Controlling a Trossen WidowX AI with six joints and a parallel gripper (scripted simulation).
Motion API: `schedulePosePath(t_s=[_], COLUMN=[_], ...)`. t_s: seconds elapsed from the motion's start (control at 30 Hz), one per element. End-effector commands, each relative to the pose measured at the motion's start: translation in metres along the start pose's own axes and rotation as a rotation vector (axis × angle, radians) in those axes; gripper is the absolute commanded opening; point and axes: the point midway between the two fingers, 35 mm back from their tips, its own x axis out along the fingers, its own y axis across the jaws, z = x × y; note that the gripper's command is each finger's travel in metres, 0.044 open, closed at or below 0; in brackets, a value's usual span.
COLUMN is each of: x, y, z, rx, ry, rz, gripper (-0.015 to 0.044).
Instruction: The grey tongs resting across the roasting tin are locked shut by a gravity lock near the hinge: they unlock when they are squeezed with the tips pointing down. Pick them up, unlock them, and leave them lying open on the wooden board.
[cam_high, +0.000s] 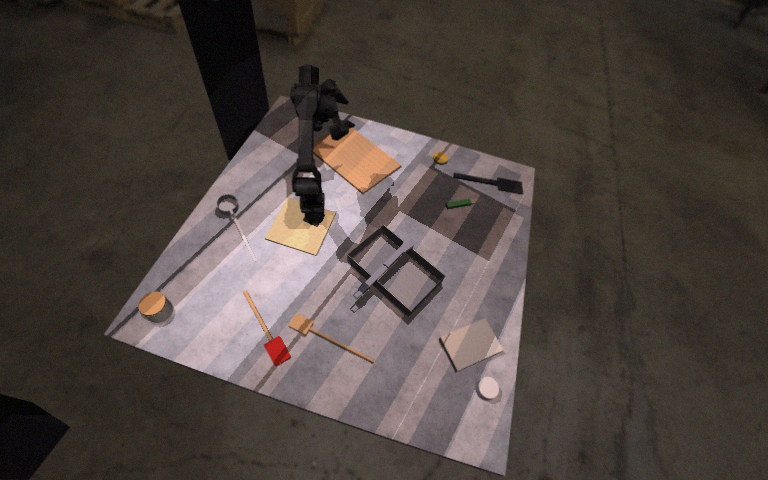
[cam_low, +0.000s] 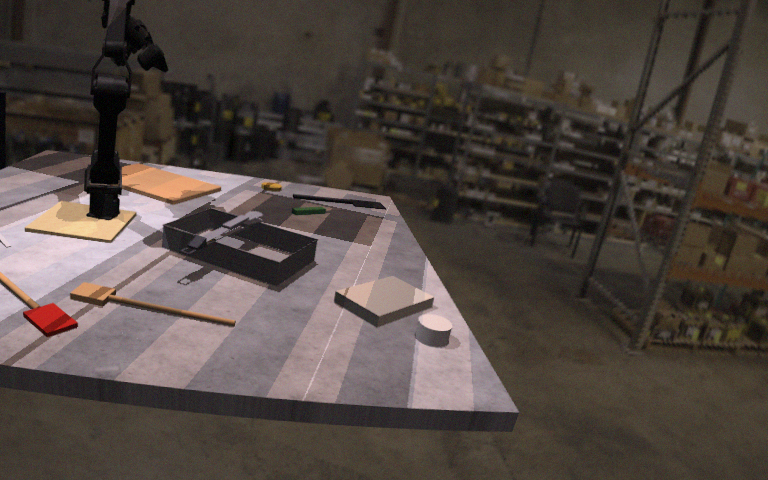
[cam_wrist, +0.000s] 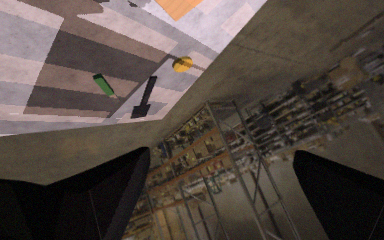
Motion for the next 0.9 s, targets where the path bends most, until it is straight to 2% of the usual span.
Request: schedulePosePath(t_s=[0.0, 0.13, 0.17, 0.5, 0.67, 0.87], x=[0.001, 0.017, 0.023, 0.093, 0.104, 0.128], y=[0.000, 0.006, 0.009, 0.068, 0.095, 0.155], z=[0.000, -0.002, -0.003, -0.022, -0.030, -0.038], rx=[0.015, 0.244, 0.340, 1.366, 1.557, 2.101], ry=[0.001, 0.020, 0.032, 0.290, 0.407, 0.682], rz=[0.005, 0.075, 0.103, 0.342, 0.389, 0.410], gripper=[0.0374, 0.0269, 0.0260, 0.0260, 0.0260, 0.0260])
